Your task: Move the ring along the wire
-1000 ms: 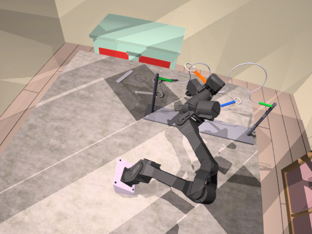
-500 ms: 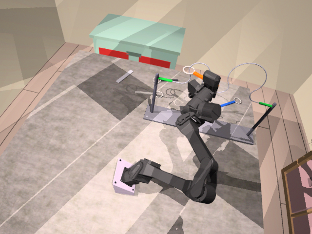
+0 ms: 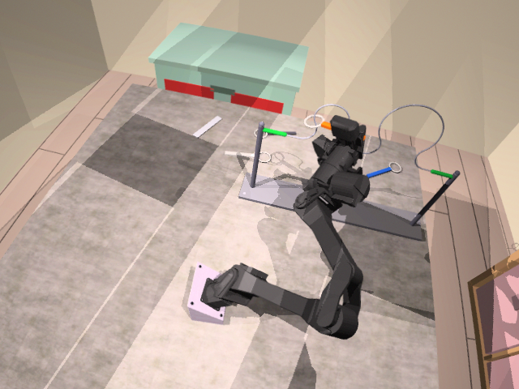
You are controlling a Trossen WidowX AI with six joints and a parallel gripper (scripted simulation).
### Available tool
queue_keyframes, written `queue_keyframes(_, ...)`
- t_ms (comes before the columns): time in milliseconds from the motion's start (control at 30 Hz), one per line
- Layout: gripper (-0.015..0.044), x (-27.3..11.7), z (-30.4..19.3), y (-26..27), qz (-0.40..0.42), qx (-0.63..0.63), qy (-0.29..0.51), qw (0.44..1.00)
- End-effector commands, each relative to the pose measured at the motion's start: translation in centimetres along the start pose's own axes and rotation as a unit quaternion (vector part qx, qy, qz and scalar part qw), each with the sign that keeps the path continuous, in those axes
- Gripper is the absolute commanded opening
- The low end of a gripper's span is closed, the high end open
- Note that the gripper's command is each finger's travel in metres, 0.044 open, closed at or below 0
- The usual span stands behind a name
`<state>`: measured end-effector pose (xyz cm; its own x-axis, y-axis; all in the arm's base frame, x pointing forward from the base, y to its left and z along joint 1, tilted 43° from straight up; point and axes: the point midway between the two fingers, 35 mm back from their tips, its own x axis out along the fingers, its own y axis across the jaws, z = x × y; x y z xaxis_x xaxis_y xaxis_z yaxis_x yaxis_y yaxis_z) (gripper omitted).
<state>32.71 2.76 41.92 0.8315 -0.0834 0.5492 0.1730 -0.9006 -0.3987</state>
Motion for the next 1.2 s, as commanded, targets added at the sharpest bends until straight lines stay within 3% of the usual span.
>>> queue_keyframes(0, -0.0150, 0.0, -0.2, -0.1, -0.012, -0.017, 0.000, 1.000)
queue_keyframes(533, -0.0150, -0.2, -0.4, 2.6, 0.013, 0.030, 0.007, 0.999)
queue_keyframes(1167, -0.0150, -1.8, 1.2, 8.7, 0.114, 0.211, 0.031, 0.970)
